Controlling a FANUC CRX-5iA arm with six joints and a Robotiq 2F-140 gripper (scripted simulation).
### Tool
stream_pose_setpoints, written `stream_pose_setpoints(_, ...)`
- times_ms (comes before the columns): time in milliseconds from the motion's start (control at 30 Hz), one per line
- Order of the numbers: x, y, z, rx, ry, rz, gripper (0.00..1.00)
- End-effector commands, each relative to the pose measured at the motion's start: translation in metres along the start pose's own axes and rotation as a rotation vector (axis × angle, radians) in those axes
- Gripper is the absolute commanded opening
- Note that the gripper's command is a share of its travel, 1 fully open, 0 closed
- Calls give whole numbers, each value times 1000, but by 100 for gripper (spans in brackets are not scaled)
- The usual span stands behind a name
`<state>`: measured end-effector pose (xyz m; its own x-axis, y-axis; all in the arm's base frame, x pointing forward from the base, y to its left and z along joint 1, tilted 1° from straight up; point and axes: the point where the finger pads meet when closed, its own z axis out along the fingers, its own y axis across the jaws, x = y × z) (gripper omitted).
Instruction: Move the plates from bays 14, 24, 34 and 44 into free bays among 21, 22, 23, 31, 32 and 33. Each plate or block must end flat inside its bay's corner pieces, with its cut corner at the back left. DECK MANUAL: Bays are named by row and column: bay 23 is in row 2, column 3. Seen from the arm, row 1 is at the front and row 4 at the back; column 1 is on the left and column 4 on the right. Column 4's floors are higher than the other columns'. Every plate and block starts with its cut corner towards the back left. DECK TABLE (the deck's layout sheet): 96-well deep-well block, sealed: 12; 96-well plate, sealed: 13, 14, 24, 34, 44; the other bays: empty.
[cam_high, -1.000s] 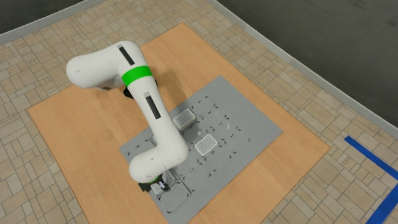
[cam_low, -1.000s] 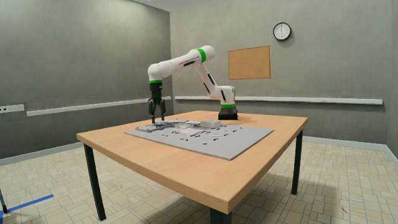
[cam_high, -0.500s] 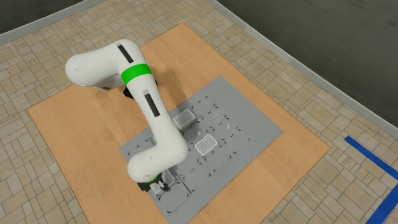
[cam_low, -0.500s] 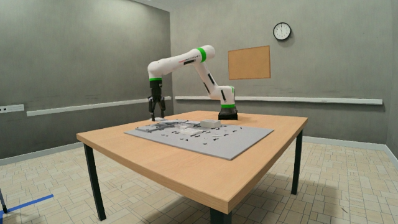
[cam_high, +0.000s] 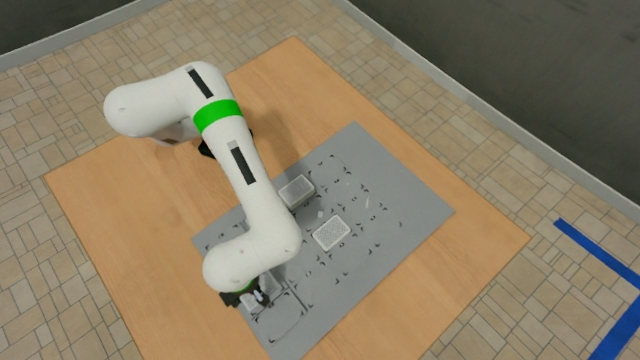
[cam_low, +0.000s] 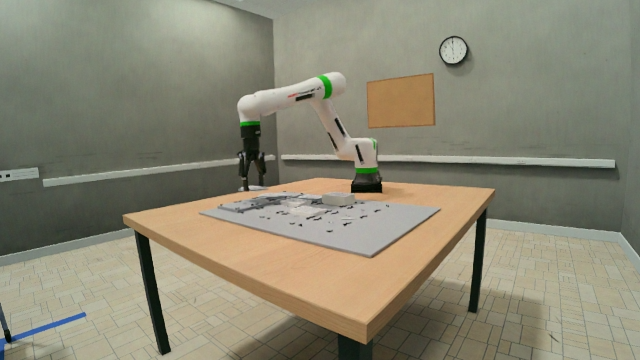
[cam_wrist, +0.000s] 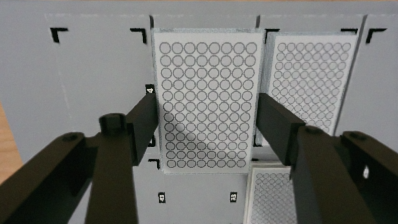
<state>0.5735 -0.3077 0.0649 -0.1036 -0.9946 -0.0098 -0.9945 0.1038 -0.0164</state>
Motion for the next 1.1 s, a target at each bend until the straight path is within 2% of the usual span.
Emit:
stream_pose_setpoints(0, 0, -1, -4, 2, 1, 0, 10)
stream_pose_setpoints(1067, -69, -1, -4, 2, 1, 0, 10)
